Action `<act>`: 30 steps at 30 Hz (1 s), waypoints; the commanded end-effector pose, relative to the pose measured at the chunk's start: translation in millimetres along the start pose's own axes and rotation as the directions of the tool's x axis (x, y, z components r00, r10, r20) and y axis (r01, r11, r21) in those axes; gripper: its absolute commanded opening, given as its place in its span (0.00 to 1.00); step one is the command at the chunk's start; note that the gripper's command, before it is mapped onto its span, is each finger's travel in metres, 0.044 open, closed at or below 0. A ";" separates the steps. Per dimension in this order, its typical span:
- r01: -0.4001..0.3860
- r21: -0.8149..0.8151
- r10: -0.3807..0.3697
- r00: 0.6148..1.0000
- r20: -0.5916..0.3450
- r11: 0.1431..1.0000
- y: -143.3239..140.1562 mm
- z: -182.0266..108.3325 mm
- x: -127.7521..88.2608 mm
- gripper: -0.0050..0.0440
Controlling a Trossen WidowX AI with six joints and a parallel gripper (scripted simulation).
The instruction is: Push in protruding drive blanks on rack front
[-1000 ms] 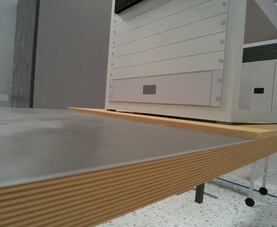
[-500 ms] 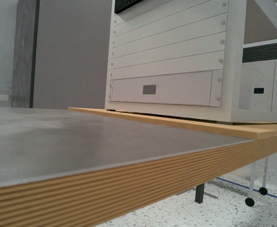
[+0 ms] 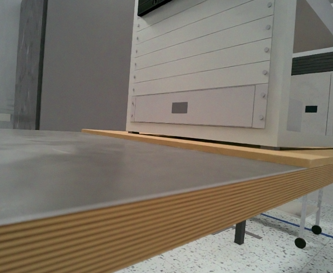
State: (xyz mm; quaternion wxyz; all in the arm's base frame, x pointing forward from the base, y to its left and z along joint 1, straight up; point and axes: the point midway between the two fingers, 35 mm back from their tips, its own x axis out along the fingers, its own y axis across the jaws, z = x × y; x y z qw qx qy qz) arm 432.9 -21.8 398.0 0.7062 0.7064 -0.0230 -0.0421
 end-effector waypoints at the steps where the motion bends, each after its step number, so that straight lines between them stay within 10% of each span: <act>1: -0.026 0.003 0.026 1.000 0.004 1.000 11.1 1.8 -0.6 0.00; 30: -0.026 0.003 0.026 1.000 0.004 1.000 10.7 3.2 5.4 0.00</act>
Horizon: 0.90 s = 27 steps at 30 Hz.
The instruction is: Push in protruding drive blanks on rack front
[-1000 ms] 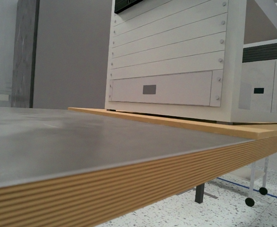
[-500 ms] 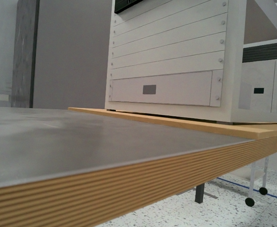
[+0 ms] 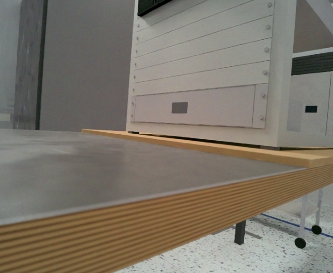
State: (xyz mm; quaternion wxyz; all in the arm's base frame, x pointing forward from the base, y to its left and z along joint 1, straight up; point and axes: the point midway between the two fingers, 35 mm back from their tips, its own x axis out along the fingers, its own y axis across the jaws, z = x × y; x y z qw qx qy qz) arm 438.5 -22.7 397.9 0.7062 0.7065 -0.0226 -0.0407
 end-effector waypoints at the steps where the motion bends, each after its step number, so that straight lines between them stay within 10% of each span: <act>1: -0.024 0.003 0.024 1.000 0.007 1.000 10.6 2.8 -0.2 0.00; 27: -0.024 0.003 0.024 1.000 0.007 1.000 10.4 3.3 2.8 0.00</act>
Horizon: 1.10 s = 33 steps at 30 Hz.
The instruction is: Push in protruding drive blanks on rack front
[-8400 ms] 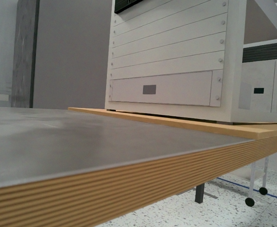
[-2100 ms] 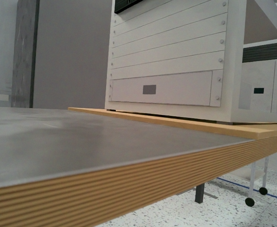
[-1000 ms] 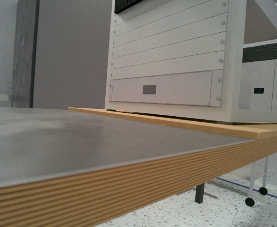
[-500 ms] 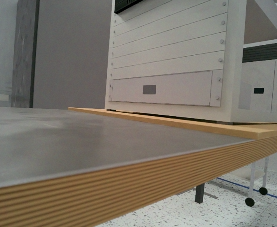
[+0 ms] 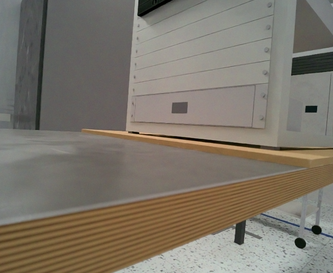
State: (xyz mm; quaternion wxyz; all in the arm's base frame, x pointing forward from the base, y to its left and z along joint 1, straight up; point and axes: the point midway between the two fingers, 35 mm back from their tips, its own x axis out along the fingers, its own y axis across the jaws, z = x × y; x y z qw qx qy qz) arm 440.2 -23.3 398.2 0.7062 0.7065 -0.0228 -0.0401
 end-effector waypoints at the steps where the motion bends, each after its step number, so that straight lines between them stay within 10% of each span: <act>1: -0.023 0.003 0.023 1.000 0.007 1.000 10.0 2.9 1.0 0.00; 33: -0.023 0.003 0.023 1.000 0.007 1.000 8.9 2.9 -11.8 0.00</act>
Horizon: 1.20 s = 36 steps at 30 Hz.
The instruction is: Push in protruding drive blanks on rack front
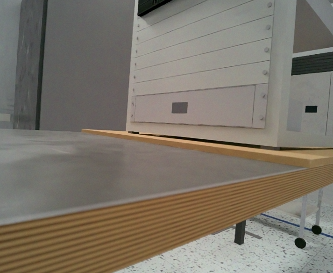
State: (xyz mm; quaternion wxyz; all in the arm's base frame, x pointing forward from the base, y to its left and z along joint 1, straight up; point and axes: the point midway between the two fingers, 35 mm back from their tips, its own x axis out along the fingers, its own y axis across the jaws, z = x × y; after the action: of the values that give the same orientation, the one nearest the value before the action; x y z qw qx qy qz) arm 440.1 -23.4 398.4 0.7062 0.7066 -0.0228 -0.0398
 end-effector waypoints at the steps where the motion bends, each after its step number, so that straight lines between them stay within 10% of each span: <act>1: -0.023 0.003 0.023 1.000 0.007 1.000 8.5 2.8 -17.2 0.00; 11: -0.023 0.003 0.023 1.000 0.007 1.000 7.1 2.6 -54.0 0.00; 36: -0.023 0.003 0.023 1.000 0.007 1.000 -13.6 -0.1 -62.9 0.00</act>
State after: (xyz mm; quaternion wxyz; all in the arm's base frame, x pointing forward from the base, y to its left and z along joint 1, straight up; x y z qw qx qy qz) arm 386.4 -20.5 389.7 0.7061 0.7063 -0.0266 -0.0421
